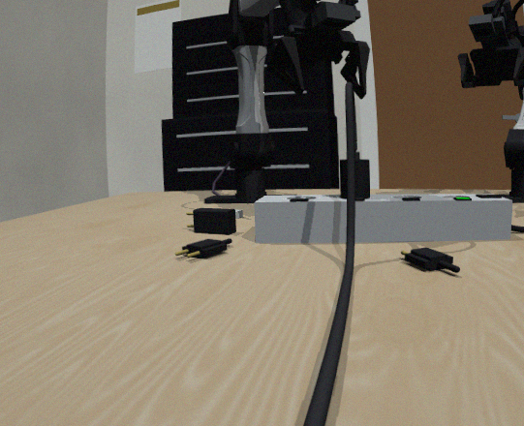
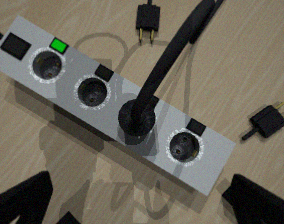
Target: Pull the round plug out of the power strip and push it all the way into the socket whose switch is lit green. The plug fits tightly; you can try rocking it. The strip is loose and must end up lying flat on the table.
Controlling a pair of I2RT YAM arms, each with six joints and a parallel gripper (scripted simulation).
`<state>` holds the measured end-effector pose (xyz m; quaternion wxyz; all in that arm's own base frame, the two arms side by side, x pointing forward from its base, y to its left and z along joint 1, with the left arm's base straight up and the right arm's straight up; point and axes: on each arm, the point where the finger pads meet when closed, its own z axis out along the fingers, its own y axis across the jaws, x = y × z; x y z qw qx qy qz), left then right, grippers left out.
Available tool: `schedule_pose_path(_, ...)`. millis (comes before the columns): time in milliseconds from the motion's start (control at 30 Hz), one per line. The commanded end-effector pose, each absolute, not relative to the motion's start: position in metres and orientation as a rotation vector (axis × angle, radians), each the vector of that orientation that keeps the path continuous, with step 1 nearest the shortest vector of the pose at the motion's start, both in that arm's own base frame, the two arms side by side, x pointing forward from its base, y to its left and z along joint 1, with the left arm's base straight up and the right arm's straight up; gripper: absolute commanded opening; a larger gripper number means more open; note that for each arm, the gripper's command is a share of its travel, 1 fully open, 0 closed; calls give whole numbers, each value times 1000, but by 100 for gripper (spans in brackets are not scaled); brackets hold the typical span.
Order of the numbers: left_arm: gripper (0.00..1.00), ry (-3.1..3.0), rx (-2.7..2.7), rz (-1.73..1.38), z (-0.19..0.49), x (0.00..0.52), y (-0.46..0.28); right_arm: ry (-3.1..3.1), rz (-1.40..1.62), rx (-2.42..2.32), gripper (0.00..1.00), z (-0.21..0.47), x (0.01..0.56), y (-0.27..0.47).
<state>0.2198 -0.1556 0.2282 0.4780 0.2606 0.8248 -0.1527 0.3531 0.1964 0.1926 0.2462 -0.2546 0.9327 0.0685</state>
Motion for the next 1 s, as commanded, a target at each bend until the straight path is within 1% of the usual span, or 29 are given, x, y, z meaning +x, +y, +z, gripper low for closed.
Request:
schedule_pose_path(0, 100, 1977, 638, -384, 245, 220, -156, 2643, 135, -659, 100, 193, 349, 196)
schedule_pose_path(367, 100, 1978, 636, -381, 245, 220, -155, 2617, 143, -675, 100, 198, 356, 204)
schedule_pose_path(467, 100, 1984, 672, -382, 242, 218, -157, 2603, 170, -738, 66, 195, 355, 208)
schedule_pose_path(500, 100, 1974, 690, -384, 243, 219, -160, 2595, 185, -772, 63, 192, 355, 209)
schedule_pose_path(667, 100, 1958, 753, -385, 244, 222, -166, 2546, 218, -879, 63, 189, 357, 212)
schedule_pose_path(967, 100, 1928, 1109, -399, 227, 248, -200, 2272, 368, -1423, 63, 168, 362, 211)
